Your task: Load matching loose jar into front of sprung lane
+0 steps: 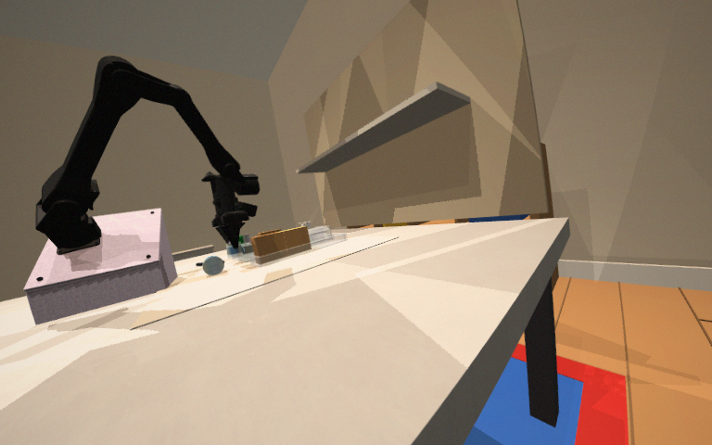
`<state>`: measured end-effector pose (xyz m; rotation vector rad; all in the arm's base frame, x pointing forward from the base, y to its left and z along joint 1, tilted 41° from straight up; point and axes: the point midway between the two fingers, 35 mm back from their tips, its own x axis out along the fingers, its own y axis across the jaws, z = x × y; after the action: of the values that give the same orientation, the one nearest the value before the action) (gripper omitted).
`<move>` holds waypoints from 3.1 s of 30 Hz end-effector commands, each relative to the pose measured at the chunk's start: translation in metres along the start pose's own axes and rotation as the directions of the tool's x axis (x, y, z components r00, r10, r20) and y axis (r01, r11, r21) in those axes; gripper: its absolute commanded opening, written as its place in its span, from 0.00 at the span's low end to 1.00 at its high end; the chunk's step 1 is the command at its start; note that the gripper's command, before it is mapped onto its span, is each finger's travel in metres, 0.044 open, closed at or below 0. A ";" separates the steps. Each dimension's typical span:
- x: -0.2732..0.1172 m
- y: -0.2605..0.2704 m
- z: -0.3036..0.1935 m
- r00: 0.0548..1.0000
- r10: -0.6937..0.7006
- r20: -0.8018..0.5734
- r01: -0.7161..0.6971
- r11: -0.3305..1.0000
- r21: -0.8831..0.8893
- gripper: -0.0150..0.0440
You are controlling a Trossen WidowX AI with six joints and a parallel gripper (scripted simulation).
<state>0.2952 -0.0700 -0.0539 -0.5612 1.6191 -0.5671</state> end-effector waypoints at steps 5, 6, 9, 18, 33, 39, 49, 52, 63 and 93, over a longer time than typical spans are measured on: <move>-0.002 -0.002 0.012 1.000 -0.002 0.021 0.002 1.000 0.013 0.25; -0.002 -0.002 0.012 1.000 -0.002 0.022 0.002 1.000 0.013 0.25; -0.002 -0.002 0.014 1.000 -0.002 0.022 0.002 1.000 0.013 0.25; -0.003 -0.002 0.018 1.000 -0.002 0.022 0.002 1.000 0.014 0.25; -0.003 -0.003 0.024 1.000 -0.002 0.022 0.002 1.000 0.014 0.25; -0.004 -0.003 0.027 1.000 -0.002 0.022 0.002 1.000 0.014 0.25; -0.005 -0.004 0.031 1.000 -0.002 0.022 0.002 1.000 0.014 0.25; -0.005 -0.004 0.032 1.000 -0.002 0.022 0.002 1.000 0.014 0.25; -0.007 -0.004 0.037 1.000 -0.002 0.023 0.002 1.000 0.014 0.25; -0.009 -0.004 0.045 1.000 -0.002 0.023 0.002 1.000 0.015 0.25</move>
<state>0.3301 -0.0708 -0.0524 -0.5598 1.6265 -0.5674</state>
